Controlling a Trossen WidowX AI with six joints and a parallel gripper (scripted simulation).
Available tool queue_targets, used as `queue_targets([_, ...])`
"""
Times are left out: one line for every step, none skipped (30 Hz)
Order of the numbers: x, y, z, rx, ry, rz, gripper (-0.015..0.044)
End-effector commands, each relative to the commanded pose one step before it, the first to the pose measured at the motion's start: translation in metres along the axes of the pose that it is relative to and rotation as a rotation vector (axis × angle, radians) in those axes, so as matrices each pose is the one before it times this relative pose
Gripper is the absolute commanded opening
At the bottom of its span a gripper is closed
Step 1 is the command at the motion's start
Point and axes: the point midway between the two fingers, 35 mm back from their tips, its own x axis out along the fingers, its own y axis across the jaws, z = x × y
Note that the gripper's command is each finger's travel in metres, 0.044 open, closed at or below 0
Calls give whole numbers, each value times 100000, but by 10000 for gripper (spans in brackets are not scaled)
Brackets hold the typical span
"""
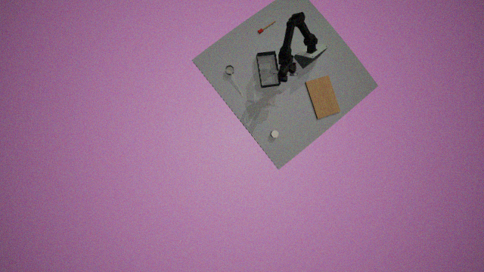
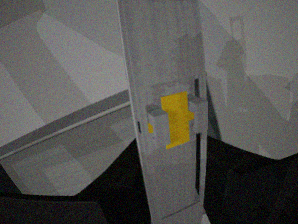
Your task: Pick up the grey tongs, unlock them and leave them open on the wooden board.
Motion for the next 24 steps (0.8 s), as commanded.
queue_targets([-438,-1717,1332,4992,-295,-766,-150])
queue_targets([-65,-475,470,1657,-18,-27,-150])
queue_targets([-59,-454,485,1645,-23,13,-150])
queue_targets([-69,-441,525,1584,-15,-9,-150])
queue_targets([-53,-421,541,1628,54,-118,-150])
queue_targets([-48,-398,530,1652,4,52,-150])
queue_targets([-50,-366,530,1680,73,-82,-150])
queue_targets([-39,-342,531,1569,22,72,-150])
queue_targets([-35,-325,544,1577,35,79,-150])
queue_targets([-29,-307,561,1603,35,79,-150])
queue_targets([-29,-288,568,1585,61,92,-150])
queue_targets([-26,-269,578,1589,74,97,-150])
queue_targets([-32,-242,600,1544,147,88,-150])
queue_targets([-21,-238,632,1633,29,19,-150])
queue_targets([-14,-208,601,1604,117,118,-150])
queue_targets([-11,-187,609,1608,132,120,-150])
queue_targets([-7,-167,616,1613,147,121,-150])
queue_targets([-3,-145,622,1618,162,122,-150])
queue_targets([12,-122,645,1572,140,146,-150])
queue_targets([3,-103,628,1637,199,118,-150])
queue_targets([7,-82,631,1651,216,114,-150])
queue_targets([10,-60,636,1648,229,113,-150])
queue_targets([14,-38,638,1654,244,110,-150])
queue_targets([18,-16,638,1656,259,105,-150])
